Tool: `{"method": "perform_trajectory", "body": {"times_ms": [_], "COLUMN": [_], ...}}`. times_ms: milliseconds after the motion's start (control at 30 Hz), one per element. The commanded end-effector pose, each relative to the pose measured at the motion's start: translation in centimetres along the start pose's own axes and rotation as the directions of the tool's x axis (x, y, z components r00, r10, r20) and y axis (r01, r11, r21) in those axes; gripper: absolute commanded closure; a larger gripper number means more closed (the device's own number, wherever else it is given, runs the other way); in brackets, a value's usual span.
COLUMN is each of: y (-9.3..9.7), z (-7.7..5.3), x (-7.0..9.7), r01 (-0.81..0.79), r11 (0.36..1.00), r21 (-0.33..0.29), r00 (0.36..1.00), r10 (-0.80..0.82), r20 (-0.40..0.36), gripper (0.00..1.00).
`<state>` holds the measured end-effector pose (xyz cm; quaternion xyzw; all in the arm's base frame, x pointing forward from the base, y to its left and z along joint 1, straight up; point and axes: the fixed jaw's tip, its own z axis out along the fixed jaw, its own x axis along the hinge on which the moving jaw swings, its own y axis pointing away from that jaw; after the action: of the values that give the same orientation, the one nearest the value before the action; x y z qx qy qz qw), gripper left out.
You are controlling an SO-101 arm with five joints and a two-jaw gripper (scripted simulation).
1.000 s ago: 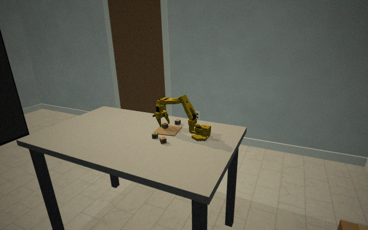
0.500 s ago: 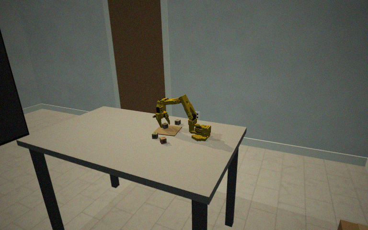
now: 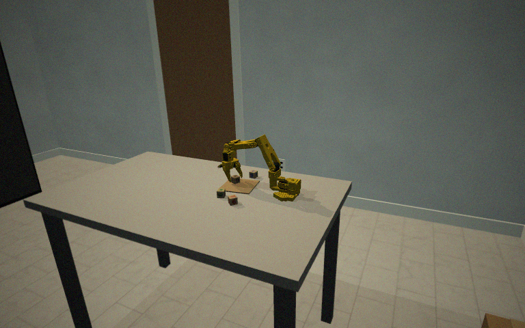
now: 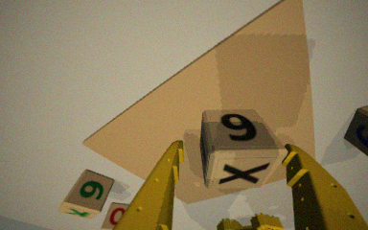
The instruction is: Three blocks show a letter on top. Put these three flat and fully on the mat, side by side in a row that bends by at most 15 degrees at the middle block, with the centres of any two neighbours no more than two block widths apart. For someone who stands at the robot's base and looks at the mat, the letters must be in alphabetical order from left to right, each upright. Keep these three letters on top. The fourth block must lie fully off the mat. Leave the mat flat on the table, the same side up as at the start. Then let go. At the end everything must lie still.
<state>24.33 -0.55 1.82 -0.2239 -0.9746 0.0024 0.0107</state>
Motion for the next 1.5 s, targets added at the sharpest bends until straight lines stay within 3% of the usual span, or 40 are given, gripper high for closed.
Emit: {"method": "perform_trajectory", "body": {"times_ms": [0, 833, 1467], "y": [0.8, -0.1, -0.3], "z": [-2.8, -2.8, -2.8], "x": [-1.5, -1.5, -1.5], "r01": [0.004, 0.004, 0.004], "r11": [0.998, 0.998, 0.999], "r21": [-0.059, -0.056, -0.054], "r00": [0.991, 0.990, 0.990], "r10": [0.004, 0.004, 0.004], "r20": [0.136, 0.137, 0.138], "gripper": [0.66, 0.80, 0.84]}}
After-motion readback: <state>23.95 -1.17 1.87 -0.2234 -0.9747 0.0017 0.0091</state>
